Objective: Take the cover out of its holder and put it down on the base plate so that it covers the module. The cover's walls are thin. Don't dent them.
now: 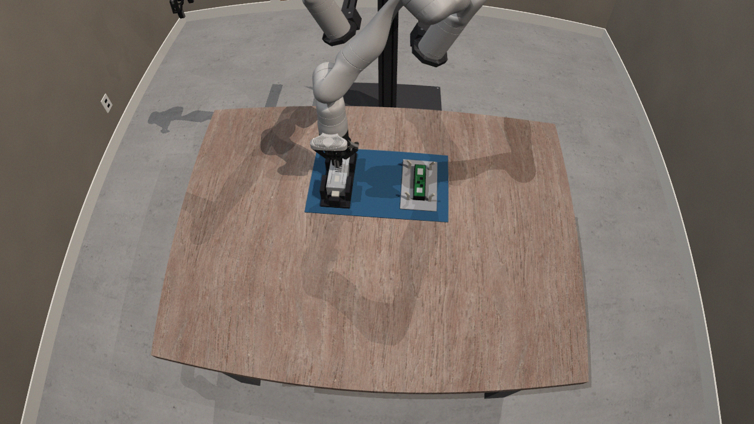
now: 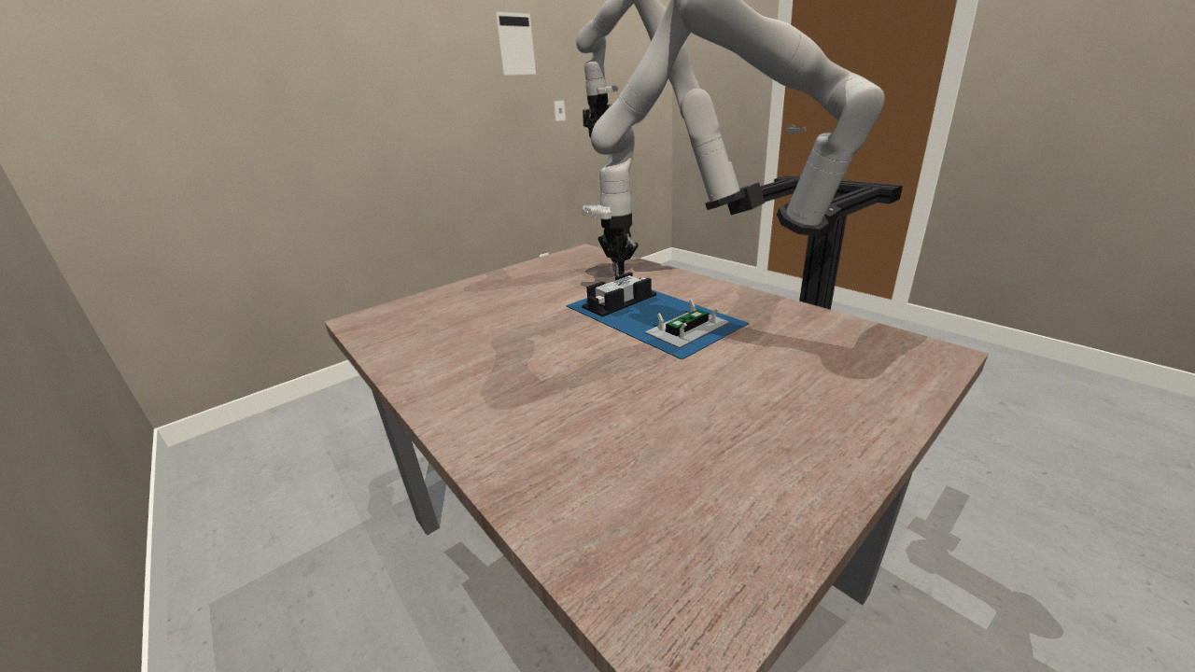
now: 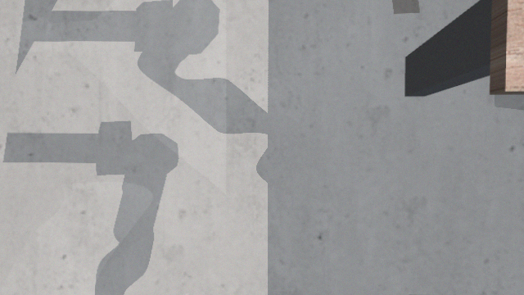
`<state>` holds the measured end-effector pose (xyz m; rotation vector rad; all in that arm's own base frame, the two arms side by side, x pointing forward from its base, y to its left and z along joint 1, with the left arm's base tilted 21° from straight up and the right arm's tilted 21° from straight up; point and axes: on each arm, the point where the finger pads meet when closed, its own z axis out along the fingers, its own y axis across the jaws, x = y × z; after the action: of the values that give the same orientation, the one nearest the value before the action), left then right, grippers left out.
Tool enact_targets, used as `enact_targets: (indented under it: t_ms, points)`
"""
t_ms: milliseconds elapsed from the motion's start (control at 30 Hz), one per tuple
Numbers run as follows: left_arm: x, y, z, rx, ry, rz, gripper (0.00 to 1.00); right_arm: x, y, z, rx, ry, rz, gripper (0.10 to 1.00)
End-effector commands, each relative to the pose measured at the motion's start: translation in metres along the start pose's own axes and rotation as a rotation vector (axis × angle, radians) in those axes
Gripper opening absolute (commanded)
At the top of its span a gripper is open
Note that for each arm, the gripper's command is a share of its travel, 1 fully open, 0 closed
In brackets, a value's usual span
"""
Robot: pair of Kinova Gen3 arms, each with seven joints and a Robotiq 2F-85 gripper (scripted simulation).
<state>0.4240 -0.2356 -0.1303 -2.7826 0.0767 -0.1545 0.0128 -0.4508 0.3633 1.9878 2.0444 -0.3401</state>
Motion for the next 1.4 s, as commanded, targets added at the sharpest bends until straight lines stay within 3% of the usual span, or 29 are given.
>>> enact_targets:
  t_ms: [0,200,233,1333,1367]
  points:
    - [0.0007,0.0007,-0.0012,-0.002,0.002,0.000,0.001,-0.0003,-0.0001,-0.0005,0.000,-0.001,0.000,0.999]
    - [0.0007,0.0007,-0.0012,-0.002,0.002,0.000,0.001,-0.0003,-0.0001,-0.0005,0.000,-0.001,0.000,0.999]
    - [0.0007,0.0007,-0.0012,-0.002,0.002,0.000,0.999,-0.0003,-0.0001,-0.0005,0.000,-0.001,0.000,0.999]
    - [0.0007,0.0007,-0.0012,-0.002,0.002,0.000,0.999,-0.0003,-0.0001,-0.0005,0.000,-0.001,0.000,0.999]
    - [0.0008,0.0007,0.0038,-0.002,0.002,0.000,0.999,-0.0003,-0.0001,-0.0005,0.000,-0.001,0.000,0.999]
